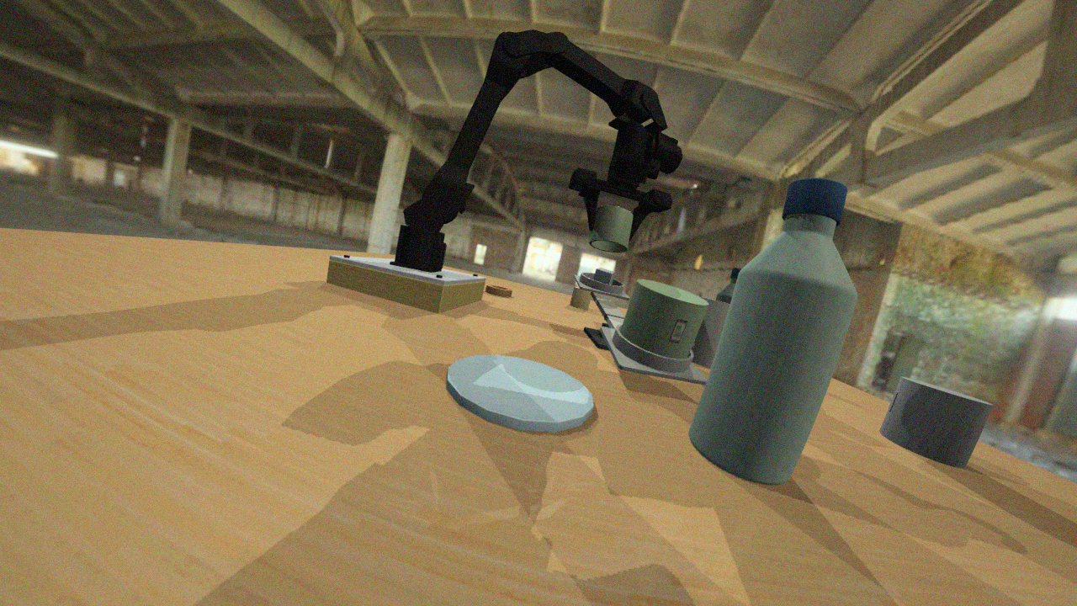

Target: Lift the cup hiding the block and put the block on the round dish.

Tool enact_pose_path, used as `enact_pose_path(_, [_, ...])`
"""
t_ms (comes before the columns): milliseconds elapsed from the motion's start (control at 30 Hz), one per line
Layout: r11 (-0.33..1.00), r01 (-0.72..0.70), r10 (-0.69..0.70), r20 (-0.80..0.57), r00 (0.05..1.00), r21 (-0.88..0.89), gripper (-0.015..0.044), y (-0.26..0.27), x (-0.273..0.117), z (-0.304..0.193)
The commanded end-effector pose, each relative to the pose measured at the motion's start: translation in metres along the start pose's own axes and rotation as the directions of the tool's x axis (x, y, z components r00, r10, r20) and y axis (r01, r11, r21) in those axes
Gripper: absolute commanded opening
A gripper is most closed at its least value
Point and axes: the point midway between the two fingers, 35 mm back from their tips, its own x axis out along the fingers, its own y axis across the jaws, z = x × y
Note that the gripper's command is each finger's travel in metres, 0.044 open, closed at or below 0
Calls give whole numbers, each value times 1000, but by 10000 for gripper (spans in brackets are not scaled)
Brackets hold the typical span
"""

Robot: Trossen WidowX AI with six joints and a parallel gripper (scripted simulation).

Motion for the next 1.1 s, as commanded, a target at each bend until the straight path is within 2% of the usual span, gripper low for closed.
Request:
enact_pose_path(0, [1000, 3, -3, -1, 1000, -9, 0, -4, 16, -24])
enact_pose_path(467, [1000, 1, -1, -12, 1000, -11, 0, -47, 82, -110])
enact_pose_path(667, [1000, 1, -1, -13, 1000, -11, 0, -50, 88, -114])
enact_pose_path(933, [1000, 1, -1, -13, 1000, -11, 0, -50, 122, -114])
enact_pose_path(1067, [1000, 1, -1, -13, 1000, -11, 0, -50, 125, -114])
